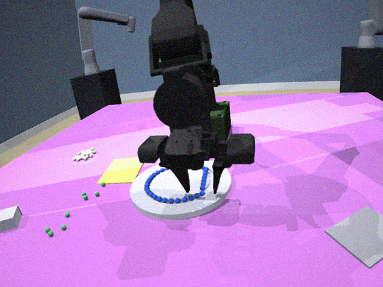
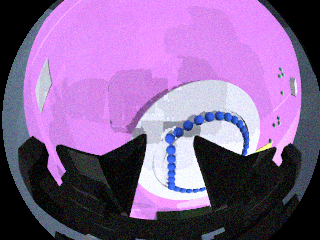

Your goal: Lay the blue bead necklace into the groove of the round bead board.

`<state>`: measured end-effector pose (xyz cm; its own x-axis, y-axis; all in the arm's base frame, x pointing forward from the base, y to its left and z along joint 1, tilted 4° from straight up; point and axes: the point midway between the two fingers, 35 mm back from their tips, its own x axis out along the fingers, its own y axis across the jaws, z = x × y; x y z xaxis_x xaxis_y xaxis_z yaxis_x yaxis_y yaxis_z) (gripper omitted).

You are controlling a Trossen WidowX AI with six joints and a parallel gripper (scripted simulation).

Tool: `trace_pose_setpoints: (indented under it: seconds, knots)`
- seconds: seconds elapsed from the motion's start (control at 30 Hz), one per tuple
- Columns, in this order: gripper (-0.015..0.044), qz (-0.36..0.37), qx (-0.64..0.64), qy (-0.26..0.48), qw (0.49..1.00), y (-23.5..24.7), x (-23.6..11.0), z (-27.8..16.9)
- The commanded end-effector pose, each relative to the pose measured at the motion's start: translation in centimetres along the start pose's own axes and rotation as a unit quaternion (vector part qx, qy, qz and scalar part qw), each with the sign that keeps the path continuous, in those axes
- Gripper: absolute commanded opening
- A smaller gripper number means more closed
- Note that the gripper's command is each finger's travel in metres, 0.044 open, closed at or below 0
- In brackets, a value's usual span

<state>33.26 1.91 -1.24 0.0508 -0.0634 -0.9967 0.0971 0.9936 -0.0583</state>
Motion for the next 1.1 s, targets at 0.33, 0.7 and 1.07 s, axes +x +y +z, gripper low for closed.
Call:
trace_pose_setpoints:
  seconds: [0.33, 0.7, 1.07]
  knots:
    - [0.044, -0.002, 0.002, 0.002, 1.0, 0.0, -0.5, -0.1]
    - [0.044, -0.002, 0.002, 0.002, 1.0, 0.0, -0.5, -0.1]
    - [0.0204, -0.002, -0.074, 0.003, 0.997, -0.1, -3.7, -1.2]
